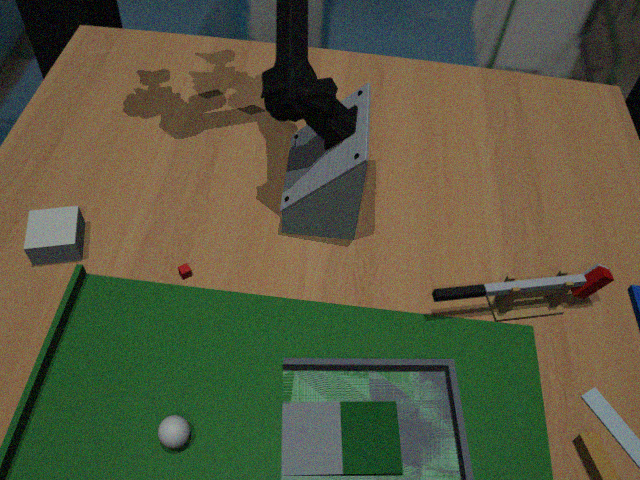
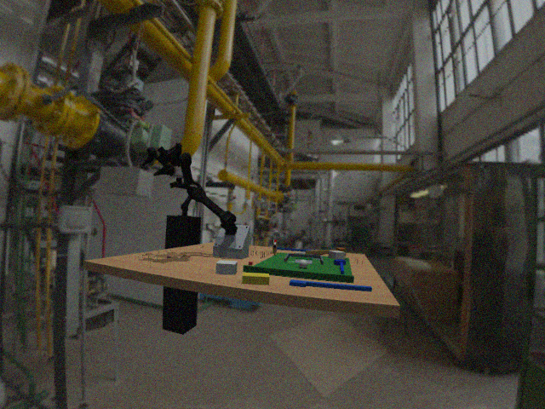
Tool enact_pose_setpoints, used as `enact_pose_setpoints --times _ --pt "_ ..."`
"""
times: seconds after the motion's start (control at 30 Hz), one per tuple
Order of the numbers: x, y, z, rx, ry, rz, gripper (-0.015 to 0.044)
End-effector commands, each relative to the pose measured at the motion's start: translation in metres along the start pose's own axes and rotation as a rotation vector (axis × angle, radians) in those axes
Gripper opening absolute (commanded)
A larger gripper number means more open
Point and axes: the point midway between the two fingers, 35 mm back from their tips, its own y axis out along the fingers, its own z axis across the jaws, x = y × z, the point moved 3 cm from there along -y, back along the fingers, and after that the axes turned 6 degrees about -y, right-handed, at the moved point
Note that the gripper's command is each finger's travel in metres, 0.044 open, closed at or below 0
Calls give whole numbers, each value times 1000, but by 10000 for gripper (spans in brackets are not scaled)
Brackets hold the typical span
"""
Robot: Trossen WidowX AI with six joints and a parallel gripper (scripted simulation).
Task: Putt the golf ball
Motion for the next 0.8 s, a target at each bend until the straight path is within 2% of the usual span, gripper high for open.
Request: enact_pose_setpoints --times 0.0,0.03,0.3,0.4,0.77 --pt "2 0 1 -1 -4 -1 426" --pt "9 2 3 -2 -17 -5 440" --pt "109 13 48 -32 -209 -90 440" --pt "130 11 56 -70 -161 -112 440" --pt "251 -10 153 -92 -358 -348 440"
